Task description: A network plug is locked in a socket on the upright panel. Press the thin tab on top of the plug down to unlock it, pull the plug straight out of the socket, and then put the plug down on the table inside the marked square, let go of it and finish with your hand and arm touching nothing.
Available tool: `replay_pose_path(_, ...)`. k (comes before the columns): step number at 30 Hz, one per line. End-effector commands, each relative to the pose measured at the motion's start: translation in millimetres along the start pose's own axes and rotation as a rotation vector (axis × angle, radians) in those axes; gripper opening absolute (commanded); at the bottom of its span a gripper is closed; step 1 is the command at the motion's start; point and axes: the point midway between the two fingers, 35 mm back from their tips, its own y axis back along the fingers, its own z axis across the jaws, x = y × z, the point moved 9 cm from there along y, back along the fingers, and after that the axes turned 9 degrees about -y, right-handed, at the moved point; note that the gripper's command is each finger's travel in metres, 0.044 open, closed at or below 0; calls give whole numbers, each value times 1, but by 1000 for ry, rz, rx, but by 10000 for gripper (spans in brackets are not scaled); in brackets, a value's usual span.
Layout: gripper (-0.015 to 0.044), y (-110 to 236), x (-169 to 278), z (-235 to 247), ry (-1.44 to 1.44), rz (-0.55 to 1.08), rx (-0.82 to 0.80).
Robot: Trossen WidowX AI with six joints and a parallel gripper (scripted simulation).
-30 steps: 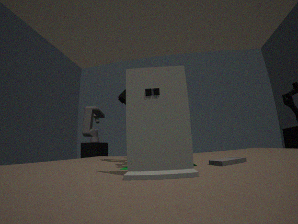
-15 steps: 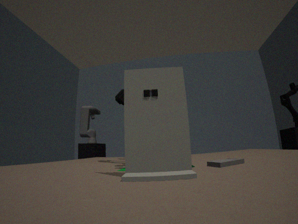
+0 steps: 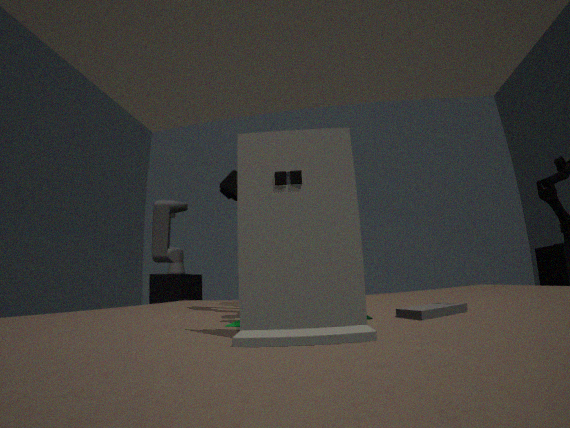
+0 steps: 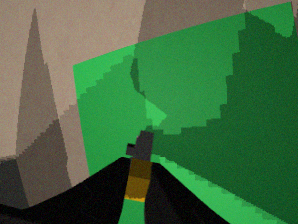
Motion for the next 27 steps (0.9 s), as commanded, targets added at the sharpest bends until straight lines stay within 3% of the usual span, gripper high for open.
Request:
replay_pose_path(1,79,0,0,0,0,0,0)
replay_pose_path(4,156,0,0,0,0,0,0)
replay_pose_path(27,156,13,1,1,0,2,3)
